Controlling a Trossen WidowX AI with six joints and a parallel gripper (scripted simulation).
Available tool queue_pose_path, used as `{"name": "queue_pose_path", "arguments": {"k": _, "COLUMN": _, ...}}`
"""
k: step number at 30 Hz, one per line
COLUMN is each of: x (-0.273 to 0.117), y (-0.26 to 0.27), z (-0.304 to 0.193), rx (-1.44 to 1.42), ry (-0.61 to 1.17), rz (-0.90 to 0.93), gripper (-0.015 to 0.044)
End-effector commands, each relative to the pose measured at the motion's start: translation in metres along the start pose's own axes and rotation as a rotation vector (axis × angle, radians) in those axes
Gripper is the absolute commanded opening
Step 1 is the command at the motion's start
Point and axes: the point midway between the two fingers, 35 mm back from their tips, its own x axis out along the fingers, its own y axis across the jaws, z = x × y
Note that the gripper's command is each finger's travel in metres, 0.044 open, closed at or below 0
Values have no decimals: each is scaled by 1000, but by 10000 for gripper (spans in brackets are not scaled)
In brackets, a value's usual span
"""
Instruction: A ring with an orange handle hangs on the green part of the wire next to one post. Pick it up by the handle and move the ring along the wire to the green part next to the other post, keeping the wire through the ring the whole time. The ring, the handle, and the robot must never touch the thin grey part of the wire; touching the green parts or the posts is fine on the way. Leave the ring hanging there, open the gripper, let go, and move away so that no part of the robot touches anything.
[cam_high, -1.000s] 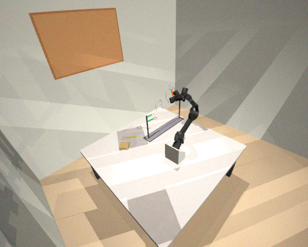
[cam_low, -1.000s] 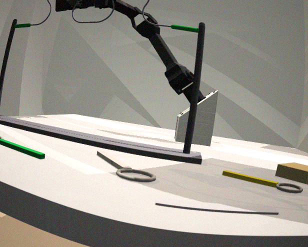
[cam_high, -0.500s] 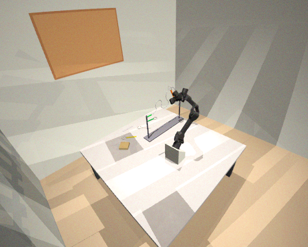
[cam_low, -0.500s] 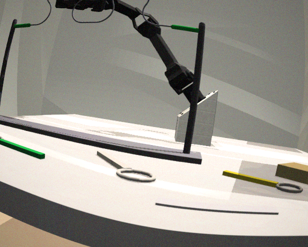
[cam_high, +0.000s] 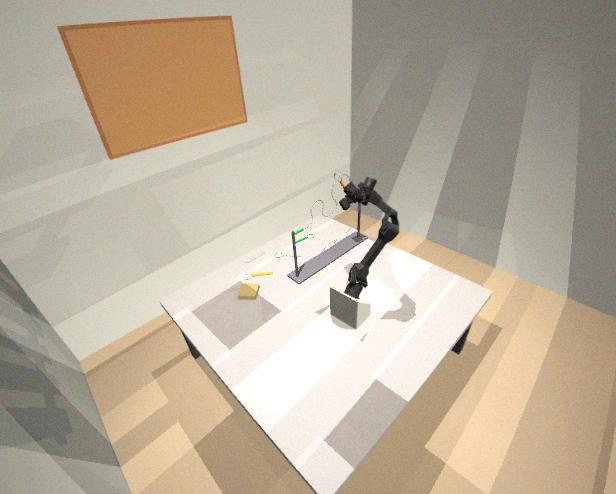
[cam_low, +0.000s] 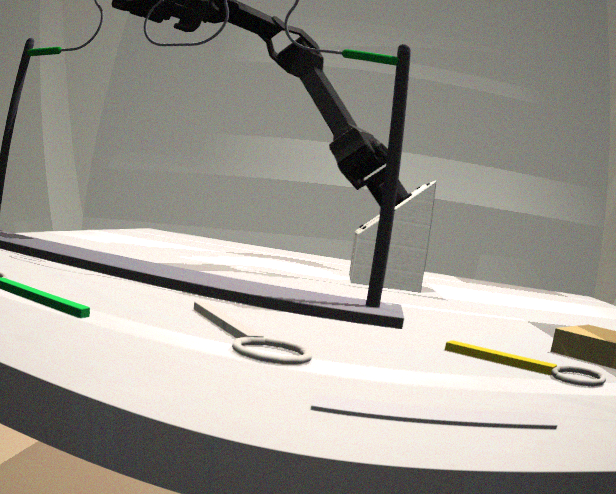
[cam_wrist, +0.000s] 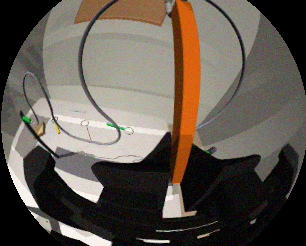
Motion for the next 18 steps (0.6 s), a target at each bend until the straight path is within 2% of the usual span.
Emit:
{"name": "queue_pose_path", "arguments": {"k": 1, "x": -2, "y": -4, "z": 0, "rx": -45, "ry": -3, "rz": -28, "gripper": -150}}
{"name": "queue_pose_path", "arguments": {"k": 18, "x": -1, "y": -12, "z": 1, "rx": -237, "ry": -28, "rz": -118, "gripper": -150}}
